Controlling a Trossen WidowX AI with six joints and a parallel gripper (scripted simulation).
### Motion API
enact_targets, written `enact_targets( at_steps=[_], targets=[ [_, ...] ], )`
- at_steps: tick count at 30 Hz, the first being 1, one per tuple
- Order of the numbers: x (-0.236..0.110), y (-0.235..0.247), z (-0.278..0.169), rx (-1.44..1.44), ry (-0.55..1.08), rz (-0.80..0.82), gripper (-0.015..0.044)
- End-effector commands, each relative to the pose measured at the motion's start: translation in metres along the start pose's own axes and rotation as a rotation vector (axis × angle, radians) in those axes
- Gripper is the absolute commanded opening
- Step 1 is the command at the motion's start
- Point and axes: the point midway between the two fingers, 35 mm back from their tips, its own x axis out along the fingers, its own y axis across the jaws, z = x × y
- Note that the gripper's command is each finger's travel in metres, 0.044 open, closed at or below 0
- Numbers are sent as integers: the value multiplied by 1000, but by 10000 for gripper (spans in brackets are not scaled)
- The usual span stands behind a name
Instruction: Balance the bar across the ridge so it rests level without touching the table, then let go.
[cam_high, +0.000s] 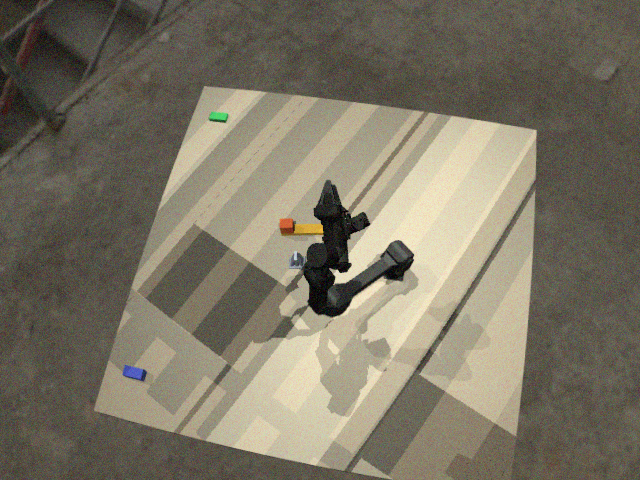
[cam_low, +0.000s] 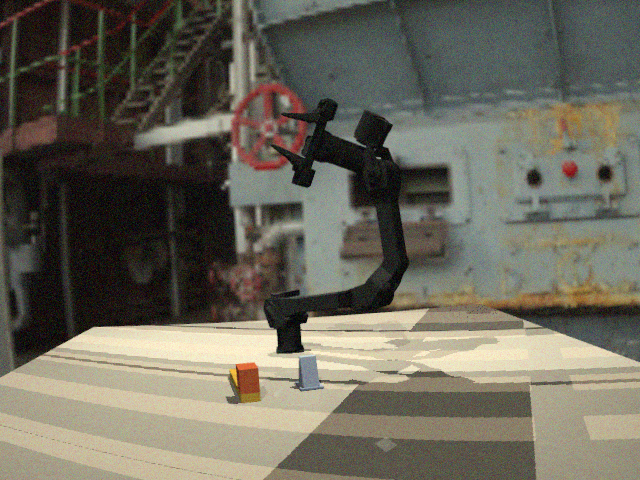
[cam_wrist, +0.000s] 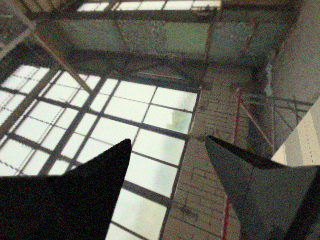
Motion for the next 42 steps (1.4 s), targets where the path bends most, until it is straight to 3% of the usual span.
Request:
enact_targets(
  at_steps=[1,21,42],
  targets=[
    [4,1,21,98,14,-28,315],
    [45,-25,99,324,67,-211,315],
    [99,-75,123,653,170,-510,315]
  ],
)
